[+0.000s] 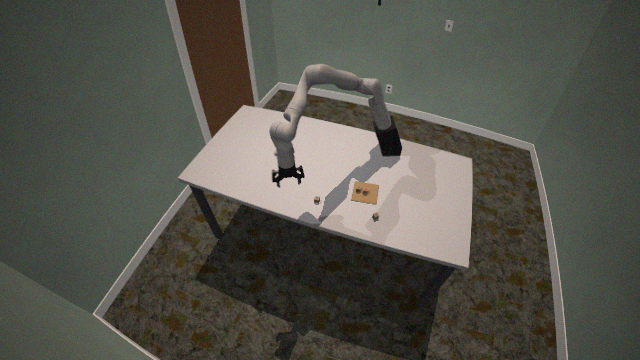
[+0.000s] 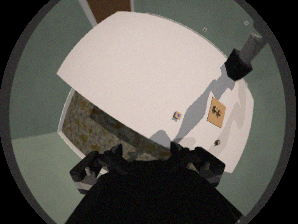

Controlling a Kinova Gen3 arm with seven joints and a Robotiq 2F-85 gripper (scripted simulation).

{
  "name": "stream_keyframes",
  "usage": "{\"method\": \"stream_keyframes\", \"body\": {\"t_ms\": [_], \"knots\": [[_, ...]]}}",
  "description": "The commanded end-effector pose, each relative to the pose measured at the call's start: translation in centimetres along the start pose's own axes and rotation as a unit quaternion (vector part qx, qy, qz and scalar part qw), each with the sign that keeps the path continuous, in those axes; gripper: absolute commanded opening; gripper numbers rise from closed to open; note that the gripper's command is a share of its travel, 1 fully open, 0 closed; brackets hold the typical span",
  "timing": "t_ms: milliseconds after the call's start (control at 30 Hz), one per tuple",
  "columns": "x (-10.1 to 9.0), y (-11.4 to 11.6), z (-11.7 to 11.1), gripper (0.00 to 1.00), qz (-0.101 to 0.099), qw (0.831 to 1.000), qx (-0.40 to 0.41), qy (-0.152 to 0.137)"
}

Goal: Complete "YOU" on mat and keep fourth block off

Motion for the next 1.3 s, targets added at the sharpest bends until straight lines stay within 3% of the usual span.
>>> {"method": "stream_keyframes", "body": {"t_ms": [0, 600, 733, 833, 1033, 1100, 1167, 1267], "knots": [[-0.2, -0.1, 0.0, 1.00, -0.001, 1.000, 0.000, -0.001], [-0.1, 0.0, 0.1, 1.00, -0.001, 1.000, 0.000, -0.001], [0.3, 0.9, 1.2, 1.00, 0.000, 1.000, -0.003, -0.001], [1.2, 2.9, 3.4, 1.00, 0.001, 1.000, -0.008, 0.000], [3.6, 9.1, 9.2, 1.00, 0.003, 1.000, -0.026, 0.000], [3.6, 9.1, 9.2, 1.00, 0.003, 1.000, -0.026, 0.000], [4.7, 12.8, 11.9, 1.00, 0.003, 0.999, -0.036, 0.001], [5.6, 15.8, 13.8, 1.00, 0.003, 0.999, -0.045, 0.001]]}}
Point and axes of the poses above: the point where the finger pads meet when closed, its own x axis out along the fingers, its own y axis across the jaws, z = x × y, the point moved 2 cm from there along -x, back along the fingers, and after that the axes turned 6 degrees about -x, right-handed, at the moved point
